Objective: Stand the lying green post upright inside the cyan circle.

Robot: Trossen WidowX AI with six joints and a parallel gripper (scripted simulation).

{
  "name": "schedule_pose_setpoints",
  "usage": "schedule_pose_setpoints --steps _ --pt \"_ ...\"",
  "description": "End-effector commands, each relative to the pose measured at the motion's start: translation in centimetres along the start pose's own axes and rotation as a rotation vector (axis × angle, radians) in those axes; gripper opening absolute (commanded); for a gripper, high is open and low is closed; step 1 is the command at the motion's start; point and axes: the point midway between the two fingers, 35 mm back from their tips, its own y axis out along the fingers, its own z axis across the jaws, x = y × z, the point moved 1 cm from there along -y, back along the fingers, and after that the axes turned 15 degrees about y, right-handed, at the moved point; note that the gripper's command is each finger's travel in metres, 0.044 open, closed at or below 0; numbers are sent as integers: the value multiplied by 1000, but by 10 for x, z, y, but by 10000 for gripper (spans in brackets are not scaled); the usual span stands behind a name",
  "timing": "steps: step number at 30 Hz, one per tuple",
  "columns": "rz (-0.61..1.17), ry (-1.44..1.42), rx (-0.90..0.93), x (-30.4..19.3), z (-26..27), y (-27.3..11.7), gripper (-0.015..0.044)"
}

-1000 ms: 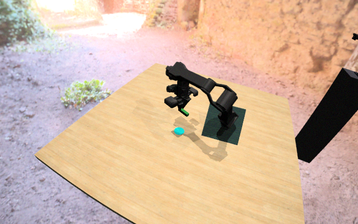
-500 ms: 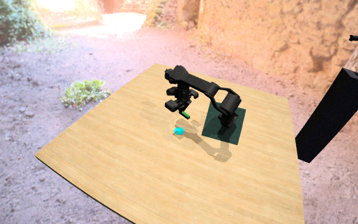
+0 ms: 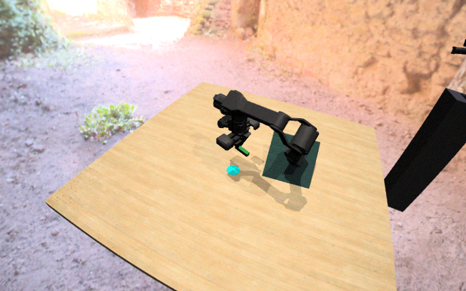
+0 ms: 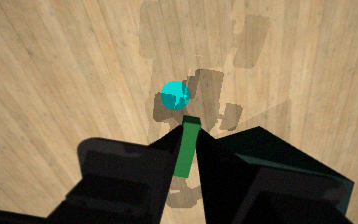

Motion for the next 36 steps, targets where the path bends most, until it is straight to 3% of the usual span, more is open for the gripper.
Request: schedule_pose_setpoints --steps 1,36 --pt "-20 1 -25 -2 -2 3 23" --pt "-197 -32 -160 -10 -10 16 23"
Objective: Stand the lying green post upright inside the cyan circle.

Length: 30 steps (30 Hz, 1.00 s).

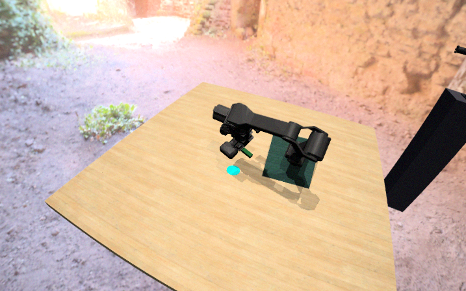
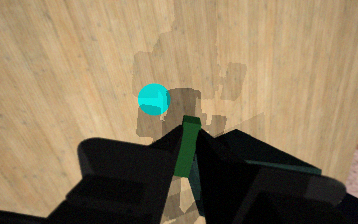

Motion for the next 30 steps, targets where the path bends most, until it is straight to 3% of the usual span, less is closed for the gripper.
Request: schedule_pose_setpoints --steps 1,30 --pt "-26 3 -16 -1 -1 2 23" --pt "-201 -7 -76 -5 -4 8 23"
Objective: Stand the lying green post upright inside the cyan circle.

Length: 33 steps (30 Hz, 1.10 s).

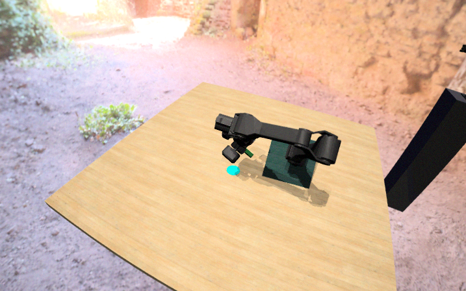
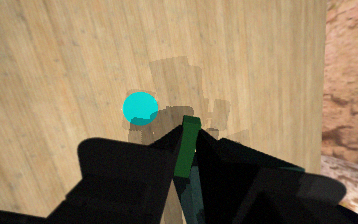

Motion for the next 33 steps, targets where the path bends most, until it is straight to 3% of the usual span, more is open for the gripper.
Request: schedule_pose_setpoints --steps 1,33 --pt "-30 5 -9 -1 -1 1 23" --pt "-236 20 -17 -3 -1 3 23"
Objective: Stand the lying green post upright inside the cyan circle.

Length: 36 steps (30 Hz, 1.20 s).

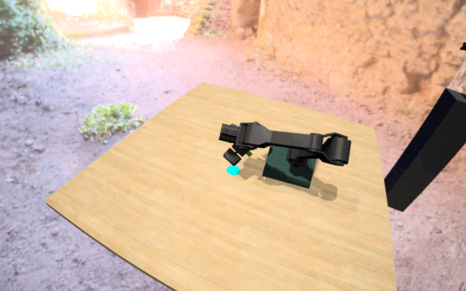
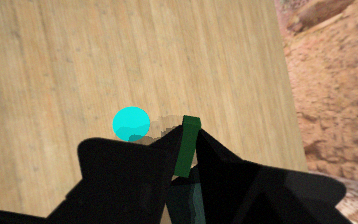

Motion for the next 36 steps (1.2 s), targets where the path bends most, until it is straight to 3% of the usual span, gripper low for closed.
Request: schedule_pose_setpoints --steps 1,36 --pt "-31 9 0 0 -1 0 23" --pt "-254 64 57 -1 2 -3 23"
